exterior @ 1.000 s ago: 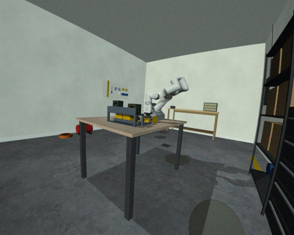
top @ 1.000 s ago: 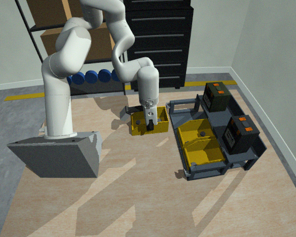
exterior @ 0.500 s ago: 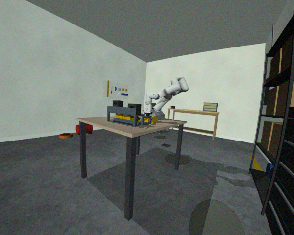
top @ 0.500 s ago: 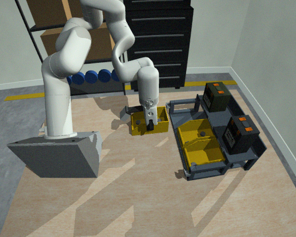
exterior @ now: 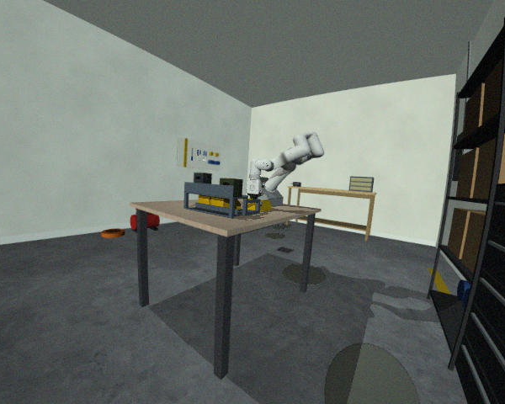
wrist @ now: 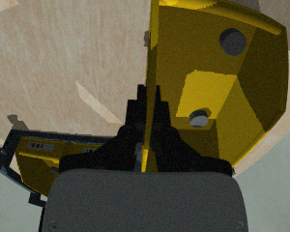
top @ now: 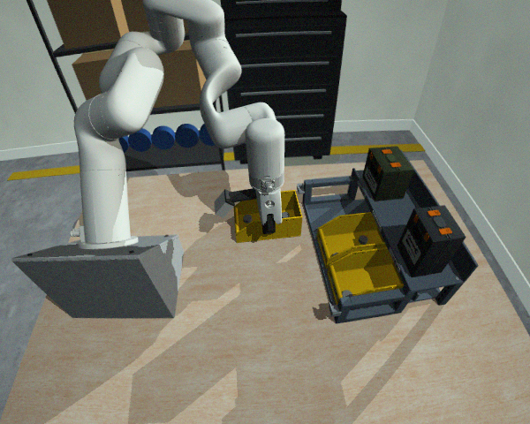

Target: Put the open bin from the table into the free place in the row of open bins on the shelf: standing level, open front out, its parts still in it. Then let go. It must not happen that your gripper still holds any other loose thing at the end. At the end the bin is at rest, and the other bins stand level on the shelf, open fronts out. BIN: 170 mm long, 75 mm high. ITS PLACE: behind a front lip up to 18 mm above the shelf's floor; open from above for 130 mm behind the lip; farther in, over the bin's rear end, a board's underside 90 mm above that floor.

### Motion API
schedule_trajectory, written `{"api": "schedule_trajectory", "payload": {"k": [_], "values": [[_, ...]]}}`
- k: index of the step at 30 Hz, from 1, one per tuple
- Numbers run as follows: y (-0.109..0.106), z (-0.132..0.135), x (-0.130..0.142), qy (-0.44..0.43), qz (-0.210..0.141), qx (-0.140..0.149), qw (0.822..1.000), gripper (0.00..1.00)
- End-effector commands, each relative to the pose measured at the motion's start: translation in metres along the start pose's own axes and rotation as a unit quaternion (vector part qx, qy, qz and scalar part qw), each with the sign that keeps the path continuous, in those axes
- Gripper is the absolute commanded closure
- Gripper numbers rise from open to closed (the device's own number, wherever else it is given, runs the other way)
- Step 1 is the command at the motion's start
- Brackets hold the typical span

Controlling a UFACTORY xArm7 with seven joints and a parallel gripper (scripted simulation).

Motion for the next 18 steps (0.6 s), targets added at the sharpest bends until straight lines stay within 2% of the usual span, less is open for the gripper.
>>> {"api": "schedule_trajectory", "payload": {"k": [1, 18], "values": [[0.0015, 0.0001, -0.0016, 0.0, 0.003, 0.0, 1.0, 1.0], [0.0012, -0.0008, -0.002, 0.0, 0.003, 0.0, 1.0, 1.0]]}}
Point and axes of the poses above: the point where the finger pads meet when closed, its own y axis out along the fingers, its own z axis across the jaws, x = y × z, the point moved 5 cm from there along -y, back along the fingers, and after that the axes turned 11 degrees about y, right-handed, at the moved point
